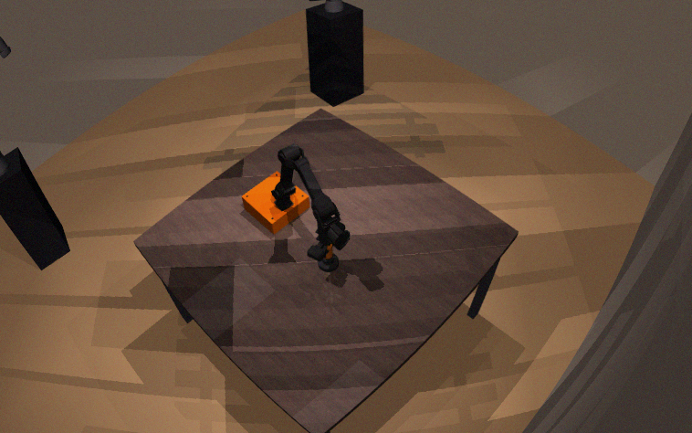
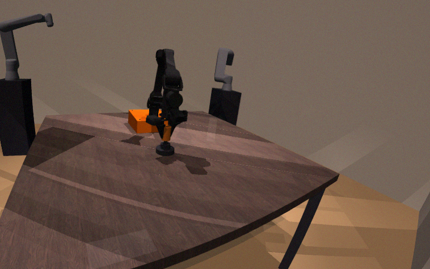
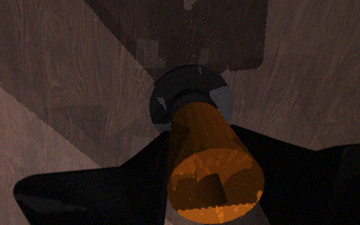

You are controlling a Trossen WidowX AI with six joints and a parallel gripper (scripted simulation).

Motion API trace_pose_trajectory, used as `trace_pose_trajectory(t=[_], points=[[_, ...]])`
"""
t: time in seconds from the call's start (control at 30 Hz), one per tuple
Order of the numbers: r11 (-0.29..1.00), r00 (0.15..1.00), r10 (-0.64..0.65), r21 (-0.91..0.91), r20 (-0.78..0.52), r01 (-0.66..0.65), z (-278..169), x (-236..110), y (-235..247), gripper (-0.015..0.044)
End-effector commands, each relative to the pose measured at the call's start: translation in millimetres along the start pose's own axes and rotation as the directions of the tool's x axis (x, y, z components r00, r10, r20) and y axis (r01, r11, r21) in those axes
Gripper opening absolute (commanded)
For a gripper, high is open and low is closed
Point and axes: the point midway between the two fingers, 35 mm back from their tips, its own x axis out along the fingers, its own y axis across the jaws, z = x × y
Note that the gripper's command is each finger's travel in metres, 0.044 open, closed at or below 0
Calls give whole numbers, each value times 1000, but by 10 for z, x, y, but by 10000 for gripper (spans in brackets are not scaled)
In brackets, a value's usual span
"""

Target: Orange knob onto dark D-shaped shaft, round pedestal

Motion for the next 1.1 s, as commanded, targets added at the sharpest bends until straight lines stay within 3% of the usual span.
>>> trace_pose_trajectory(t=[0.0,0.83,1.07], points=[[1000,1000,0,-10,1,0,-3,12,-1,0],[1000,1000,0,-10,1,0,12,-39,-1,0],[978,1000,0,-207,1,0,6,-24,-2,0]])
